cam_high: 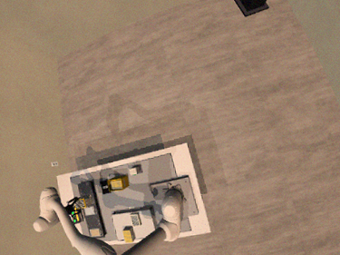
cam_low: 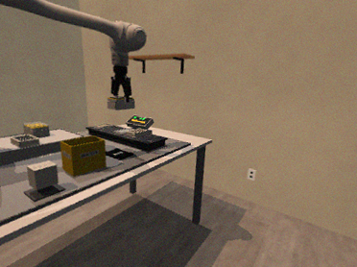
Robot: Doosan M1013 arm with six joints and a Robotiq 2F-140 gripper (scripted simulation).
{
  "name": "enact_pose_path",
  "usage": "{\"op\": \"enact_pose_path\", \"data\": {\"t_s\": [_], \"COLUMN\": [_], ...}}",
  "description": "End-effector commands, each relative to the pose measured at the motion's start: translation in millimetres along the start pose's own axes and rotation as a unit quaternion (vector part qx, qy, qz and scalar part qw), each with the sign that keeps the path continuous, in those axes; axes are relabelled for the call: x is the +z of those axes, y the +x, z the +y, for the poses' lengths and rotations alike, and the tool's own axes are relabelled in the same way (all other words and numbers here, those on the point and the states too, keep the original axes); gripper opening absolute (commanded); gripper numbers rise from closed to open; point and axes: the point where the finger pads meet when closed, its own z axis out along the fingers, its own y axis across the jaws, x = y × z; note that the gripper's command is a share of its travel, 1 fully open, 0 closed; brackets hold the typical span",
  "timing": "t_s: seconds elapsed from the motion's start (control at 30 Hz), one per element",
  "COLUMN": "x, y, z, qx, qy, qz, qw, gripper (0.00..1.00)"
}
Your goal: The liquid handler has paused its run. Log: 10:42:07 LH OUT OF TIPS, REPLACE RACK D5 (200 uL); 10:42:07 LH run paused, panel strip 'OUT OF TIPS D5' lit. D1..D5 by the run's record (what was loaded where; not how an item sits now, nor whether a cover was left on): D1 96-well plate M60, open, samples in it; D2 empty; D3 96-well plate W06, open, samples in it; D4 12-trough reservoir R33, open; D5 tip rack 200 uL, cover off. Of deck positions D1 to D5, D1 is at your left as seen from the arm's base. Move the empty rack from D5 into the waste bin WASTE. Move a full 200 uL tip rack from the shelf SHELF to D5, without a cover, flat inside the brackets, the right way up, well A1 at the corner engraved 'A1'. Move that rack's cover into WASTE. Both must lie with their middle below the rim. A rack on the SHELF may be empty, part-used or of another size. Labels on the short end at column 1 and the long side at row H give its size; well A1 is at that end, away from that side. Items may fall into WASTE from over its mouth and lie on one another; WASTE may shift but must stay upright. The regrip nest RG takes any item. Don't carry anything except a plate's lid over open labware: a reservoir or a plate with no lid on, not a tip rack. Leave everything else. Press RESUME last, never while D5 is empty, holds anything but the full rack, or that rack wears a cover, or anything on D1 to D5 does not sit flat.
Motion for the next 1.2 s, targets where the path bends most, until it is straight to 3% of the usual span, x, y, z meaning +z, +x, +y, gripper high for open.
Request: {"op": "enact_pose_path", "data": {"t_s": [0.0, 0.5, 0.6, 1.1, 1.17], "x": [-0.3, -0.2, -0.2, -0.3, -0.3], "y": [0, -1, -1, 74, 74], "z": [10, 80, 80, 80, 80], "qx": [0.000, 0.000, 0.000, 0.000, 0.000], "qy": [0.000, 0.000, 0.000, 0.000, 0.000], "qz": [0.000, 0.000, 0.000, 0.000, 0.000], "qw": [1.000, 1.000, 1.000, 1.000, 1.000], "gripper": [0.00, 0.00, 0.00, 0.00, 0.00]}}
